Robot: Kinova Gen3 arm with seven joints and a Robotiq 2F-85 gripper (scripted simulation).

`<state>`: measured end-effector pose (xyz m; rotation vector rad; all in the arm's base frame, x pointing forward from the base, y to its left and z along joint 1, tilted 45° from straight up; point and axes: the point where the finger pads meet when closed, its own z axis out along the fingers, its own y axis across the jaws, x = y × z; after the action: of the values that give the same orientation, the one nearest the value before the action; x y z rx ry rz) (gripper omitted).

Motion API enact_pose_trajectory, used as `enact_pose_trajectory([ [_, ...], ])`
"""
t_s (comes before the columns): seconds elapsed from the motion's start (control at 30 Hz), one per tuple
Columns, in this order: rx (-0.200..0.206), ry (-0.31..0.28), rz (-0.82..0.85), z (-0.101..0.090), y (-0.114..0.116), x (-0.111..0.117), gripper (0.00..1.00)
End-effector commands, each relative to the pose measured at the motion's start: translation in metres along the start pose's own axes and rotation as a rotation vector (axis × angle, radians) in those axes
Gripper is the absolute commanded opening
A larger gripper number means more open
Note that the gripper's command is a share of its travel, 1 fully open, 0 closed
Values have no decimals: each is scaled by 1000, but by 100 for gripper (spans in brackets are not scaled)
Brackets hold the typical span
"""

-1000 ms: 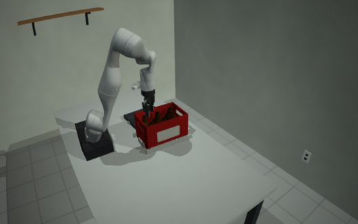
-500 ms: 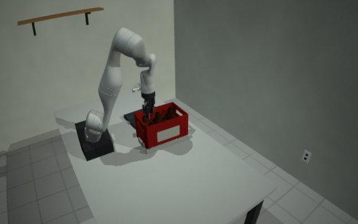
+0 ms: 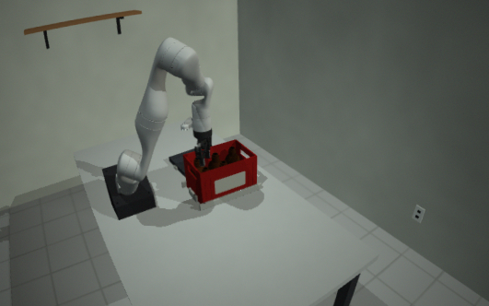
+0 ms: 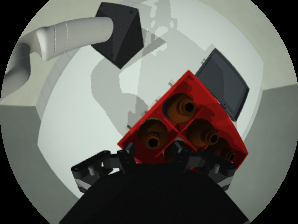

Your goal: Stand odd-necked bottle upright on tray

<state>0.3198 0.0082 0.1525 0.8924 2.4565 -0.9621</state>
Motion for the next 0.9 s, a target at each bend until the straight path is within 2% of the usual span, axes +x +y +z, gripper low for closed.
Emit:
enact_pose_trajectory([
  [0.0,4,0,0,3,-1,0,64],
  [0.87,4,0,0,8,-1,0,64],
])
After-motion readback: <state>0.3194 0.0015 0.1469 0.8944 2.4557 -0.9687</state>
